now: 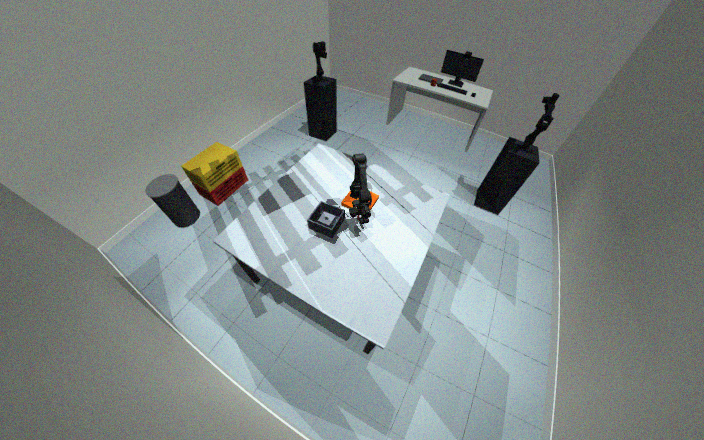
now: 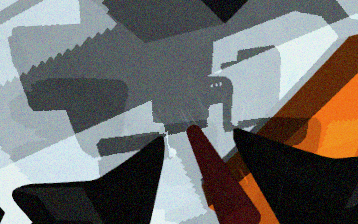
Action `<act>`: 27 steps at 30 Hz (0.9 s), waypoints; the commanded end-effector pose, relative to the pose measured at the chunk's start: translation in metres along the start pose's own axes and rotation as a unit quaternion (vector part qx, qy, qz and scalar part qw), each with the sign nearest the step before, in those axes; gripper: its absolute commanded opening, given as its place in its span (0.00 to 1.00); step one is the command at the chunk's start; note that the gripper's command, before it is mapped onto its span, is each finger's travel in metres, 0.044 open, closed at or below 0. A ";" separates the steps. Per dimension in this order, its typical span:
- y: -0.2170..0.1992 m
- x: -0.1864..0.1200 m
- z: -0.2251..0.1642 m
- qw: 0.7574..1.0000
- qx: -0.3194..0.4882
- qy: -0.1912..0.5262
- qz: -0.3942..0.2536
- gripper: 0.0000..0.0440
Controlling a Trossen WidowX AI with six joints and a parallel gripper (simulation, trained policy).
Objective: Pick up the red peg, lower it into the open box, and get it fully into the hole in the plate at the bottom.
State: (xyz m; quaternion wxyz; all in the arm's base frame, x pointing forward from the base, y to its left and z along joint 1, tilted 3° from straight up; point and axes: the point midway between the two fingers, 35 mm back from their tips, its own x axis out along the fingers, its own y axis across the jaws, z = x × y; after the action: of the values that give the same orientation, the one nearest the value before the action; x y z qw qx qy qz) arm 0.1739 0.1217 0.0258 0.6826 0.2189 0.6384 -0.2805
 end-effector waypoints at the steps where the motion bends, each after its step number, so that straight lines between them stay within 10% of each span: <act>1: -0.002 0.008 0.001 1.000 0.000 -0.001 -0.013 0.45; 9: -0.006 0.012 0.004 0.999 0.006 0.000 -0.039 0.00; 27: -0.002 -0.070 0.064 0.995 0.031 -0.095 -0.005 0.00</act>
State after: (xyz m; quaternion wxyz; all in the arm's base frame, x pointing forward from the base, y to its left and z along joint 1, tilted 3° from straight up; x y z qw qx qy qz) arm 0.2107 0.0907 0.0845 0.7225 0.2013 0.5786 -0.3204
